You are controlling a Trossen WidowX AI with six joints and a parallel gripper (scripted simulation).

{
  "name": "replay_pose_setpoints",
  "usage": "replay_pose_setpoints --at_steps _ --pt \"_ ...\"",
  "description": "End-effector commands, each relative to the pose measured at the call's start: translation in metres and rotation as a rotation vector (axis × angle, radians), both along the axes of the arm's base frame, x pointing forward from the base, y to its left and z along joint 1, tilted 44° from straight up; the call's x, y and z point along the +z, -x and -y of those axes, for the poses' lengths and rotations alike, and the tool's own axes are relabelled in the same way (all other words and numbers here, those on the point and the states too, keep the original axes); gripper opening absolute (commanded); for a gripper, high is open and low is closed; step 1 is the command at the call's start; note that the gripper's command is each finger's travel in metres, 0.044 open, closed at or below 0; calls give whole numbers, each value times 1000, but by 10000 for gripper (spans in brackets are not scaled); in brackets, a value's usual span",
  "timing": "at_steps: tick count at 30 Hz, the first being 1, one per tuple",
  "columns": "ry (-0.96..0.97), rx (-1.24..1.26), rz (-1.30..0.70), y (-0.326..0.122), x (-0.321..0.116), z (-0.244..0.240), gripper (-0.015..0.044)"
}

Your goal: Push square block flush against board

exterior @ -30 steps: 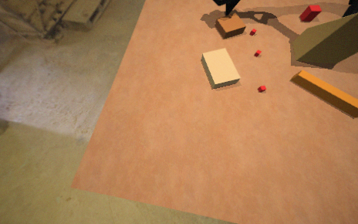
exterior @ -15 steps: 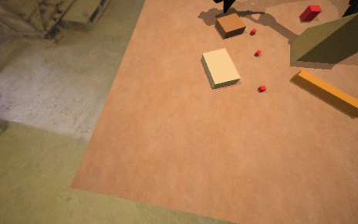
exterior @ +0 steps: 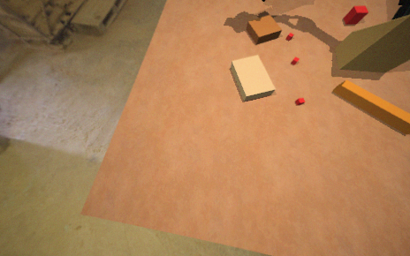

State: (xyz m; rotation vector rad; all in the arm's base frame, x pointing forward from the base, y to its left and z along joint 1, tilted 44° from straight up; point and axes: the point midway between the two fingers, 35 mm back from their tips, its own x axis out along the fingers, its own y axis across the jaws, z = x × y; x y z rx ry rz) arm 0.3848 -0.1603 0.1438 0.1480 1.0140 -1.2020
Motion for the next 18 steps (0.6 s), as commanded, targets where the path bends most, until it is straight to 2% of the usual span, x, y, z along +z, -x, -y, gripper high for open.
replay_pose_setpoints --at_steps 1,4,9,18 --pt "4 2 3 14 -9 -13 0" --pt "4 -2 7 14 -11 -12 0" --pt "5 -88 92 13 -46 23 0" --pt "5 -92 95 14 -50 23 0"
